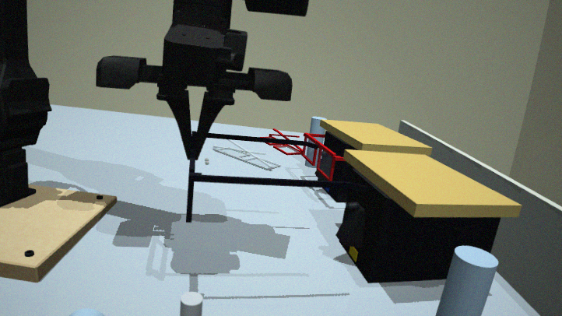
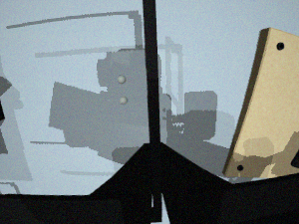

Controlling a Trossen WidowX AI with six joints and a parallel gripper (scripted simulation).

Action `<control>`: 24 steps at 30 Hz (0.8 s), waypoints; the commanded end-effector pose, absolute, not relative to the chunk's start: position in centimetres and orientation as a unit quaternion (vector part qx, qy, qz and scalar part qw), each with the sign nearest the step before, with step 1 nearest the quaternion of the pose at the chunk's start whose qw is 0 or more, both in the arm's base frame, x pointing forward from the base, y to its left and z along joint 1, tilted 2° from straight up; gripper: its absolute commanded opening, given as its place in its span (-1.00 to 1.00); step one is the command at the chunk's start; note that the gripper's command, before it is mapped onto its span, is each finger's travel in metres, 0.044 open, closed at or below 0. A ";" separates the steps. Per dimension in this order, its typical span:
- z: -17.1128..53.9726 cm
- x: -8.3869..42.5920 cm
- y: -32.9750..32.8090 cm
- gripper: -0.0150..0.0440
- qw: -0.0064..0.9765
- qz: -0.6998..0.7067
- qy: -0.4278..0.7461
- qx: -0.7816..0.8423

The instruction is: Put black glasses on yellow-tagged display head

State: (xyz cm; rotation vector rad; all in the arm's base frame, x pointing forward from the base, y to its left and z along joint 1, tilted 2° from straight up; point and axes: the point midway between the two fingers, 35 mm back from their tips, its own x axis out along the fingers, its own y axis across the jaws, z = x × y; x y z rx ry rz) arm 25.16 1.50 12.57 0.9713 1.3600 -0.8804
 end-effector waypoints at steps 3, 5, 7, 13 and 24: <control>11.9 25.1 1.4 -0.49 0.584 -0.383 0.584 0.415; 11.8 25.1 1.4 -0.49 0.584 -0.383 0.584 0.415; 11.7 25.1 1.4 -0.49 0.584 -0.383 0.584 0.415; 11.3 25.1 1.4 -0.49 0.584 -0.383 0.584 0.415; 10.7 25.1 1.4 -0.49 0.584 -0.383 0.584 0.415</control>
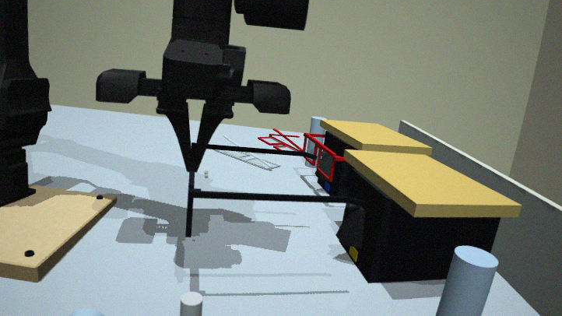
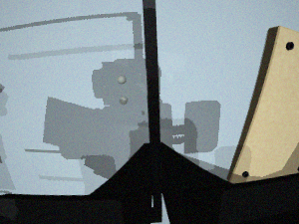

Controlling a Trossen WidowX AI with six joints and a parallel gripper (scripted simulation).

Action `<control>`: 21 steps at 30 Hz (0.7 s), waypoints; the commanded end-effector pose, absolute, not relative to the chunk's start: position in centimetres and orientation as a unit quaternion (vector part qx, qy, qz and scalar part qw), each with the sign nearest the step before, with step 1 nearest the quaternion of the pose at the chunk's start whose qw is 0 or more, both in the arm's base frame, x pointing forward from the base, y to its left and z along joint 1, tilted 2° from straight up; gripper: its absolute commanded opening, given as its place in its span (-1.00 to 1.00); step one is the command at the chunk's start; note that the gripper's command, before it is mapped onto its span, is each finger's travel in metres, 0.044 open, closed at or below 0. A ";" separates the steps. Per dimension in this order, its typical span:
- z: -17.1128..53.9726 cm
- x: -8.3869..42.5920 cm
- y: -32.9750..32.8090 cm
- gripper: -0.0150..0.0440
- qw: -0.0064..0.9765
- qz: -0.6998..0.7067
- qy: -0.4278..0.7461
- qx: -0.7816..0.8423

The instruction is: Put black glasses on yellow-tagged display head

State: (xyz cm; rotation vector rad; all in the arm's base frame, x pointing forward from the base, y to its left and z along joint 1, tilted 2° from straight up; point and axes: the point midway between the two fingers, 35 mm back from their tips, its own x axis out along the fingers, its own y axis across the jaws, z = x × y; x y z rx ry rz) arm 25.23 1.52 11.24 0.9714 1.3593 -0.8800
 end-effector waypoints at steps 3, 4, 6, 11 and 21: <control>10.6 25.1 1.4 -0.49 0.584 -0.383 0.584 0.415; 10.5 25.1 1.4 -0.49 0.584 -0.383 0.584 0.415; 10.4 25.2 1.4 -0.49 0.584 -0.383 0.584 0.415; 10.1 25.2 1.4 -0.49 0.584 -0.383 0.584 0.415; 9.7 25.2 1.4 -0.49 0.584 -0.383 0.584 0.415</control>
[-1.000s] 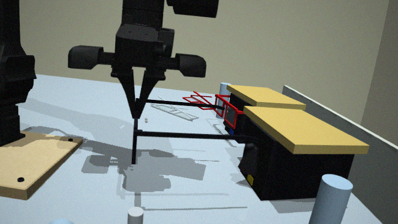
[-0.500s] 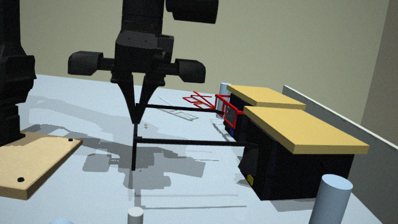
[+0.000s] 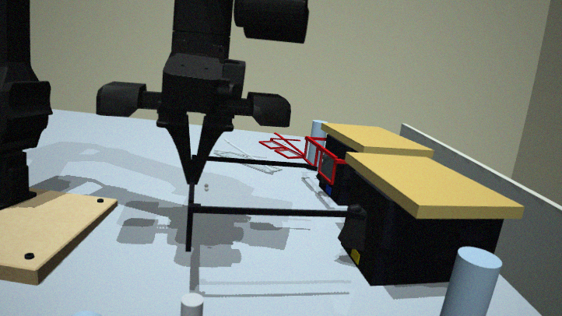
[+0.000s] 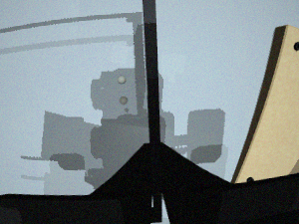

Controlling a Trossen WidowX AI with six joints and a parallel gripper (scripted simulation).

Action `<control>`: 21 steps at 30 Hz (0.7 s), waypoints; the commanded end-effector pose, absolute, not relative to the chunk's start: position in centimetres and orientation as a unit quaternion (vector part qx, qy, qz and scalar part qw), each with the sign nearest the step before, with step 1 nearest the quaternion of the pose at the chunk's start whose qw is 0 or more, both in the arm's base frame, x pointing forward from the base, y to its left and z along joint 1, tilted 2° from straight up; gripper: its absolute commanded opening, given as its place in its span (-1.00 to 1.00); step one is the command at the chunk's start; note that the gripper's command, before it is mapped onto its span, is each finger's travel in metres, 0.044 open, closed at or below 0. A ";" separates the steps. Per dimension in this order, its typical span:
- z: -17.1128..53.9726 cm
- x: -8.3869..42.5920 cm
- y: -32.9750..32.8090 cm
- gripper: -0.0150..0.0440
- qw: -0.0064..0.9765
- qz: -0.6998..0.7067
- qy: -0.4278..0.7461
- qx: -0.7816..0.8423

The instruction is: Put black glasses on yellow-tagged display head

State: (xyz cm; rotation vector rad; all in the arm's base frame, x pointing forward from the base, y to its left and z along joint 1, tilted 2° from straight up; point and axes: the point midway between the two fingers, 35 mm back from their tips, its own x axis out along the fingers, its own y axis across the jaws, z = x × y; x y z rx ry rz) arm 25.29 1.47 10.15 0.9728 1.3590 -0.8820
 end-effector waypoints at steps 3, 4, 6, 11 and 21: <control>9.7 25.2 1.4 -0.49 0.584 -0.383 0.584 0.415; 9.7 25.2 1.4 -0.49 0.584 -0.383 0.584 0.415; 9.7 25.2 1.4 -0.49 0.584 -0.383 0.584 0.415; 9.7 25.6 1.5 -0.49 0.584 -0.382 0.584 0.415; 9.8 26.7 2.0 -0.49 0.586 -0.380 0.582 0.418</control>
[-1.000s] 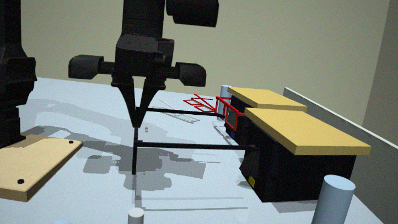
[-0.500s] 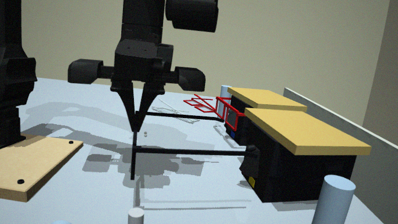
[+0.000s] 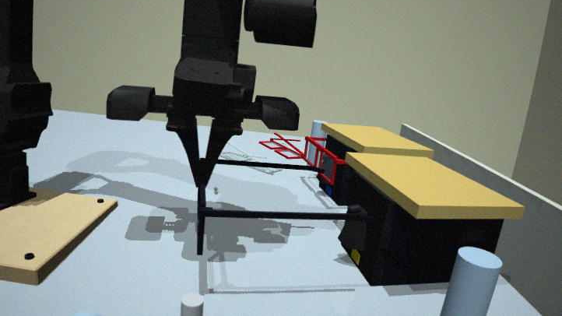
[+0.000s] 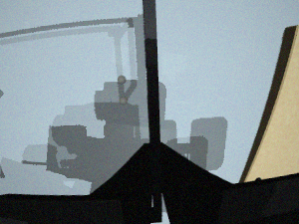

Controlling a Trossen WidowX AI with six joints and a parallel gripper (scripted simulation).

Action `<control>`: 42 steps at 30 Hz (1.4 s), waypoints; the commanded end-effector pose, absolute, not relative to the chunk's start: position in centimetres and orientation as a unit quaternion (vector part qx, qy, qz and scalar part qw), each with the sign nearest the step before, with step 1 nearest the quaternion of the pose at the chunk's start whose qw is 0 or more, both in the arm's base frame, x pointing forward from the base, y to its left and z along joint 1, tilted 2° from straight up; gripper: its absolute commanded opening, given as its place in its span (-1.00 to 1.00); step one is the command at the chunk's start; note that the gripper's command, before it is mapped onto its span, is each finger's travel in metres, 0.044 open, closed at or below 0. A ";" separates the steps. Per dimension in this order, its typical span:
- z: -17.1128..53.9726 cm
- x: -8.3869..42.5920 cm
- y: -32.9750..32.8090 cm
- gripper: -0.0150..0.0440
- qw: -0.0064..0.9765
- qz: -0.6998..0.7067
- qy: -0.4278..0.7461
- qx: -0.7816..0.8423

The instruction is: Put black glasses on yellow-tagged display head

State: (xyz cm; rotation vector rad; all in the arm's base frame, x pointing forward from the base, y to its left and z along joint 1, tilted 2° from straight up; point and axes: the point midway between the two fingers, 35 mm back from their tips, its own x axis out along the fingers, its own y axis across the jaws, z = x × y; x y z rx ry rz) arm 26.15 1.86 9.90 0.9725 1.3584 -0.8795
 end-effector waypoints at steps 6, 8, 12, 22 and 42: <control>9.8 27.3 2.2 -0.49 0.586 -0.379 0.582 0.418; 9.8 27.5 2.3 -0.49 0.586 -0.379 0.582 0.418; 9.8 27.9 2.5 -0.49 0.586 -0.379 0.582 0.418; 9.9 29.0 2.9 -0.49 0.586 -0.379 0.581 0.418; 10.0 31.3 3.8 -0.49 0.585 -0.381 0.583 0.416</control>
